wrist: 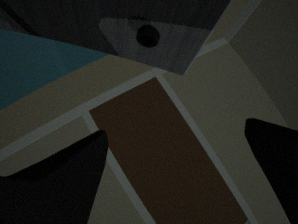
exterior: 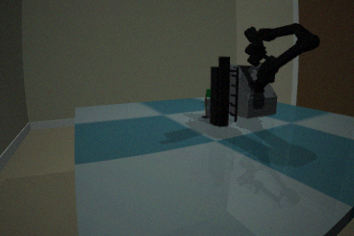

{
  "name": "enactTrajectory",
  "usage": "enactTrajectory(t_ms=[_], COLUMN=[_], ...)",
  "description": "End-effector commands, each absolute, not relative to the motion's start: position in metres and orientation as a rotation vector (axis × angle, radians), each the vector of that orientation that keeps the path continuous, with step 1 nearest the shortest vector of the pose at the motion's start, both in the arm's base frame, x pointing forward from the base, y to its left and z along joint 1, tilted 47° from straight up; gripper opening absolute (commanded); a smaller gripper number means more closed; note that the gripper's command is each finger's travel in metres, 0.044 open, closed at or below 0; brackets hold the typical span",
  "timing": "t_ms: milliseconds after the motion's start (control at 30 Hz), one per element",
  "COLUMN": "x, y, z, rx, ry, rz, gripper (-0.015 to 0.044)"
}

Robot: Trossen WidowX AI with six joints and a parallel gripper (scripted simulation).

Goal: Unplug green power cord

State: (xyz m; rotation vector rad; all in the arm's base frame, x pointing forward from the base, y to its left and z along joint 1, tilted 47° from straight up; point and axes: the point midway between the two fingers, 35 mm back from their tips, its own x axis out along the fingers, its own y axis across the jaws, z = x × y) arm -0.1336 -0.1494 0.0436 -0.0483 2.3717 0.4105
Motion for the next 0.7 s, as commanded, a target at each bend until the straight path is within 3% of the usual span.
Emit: enactTrajectory(t_ms=[0, 267, 667], x=[-0.133, -0.064, 0.037], y=[-0.150, -0.195, -0.218], z=[0.043, 0.022, -0.006], rx=[-0.050, 0.019, 0.380], ry=[2.370, 2.163, 1.841], rz=[0.404, -0.041, -0.376], gripper=[0.0374, 0.0164, 0.0160])
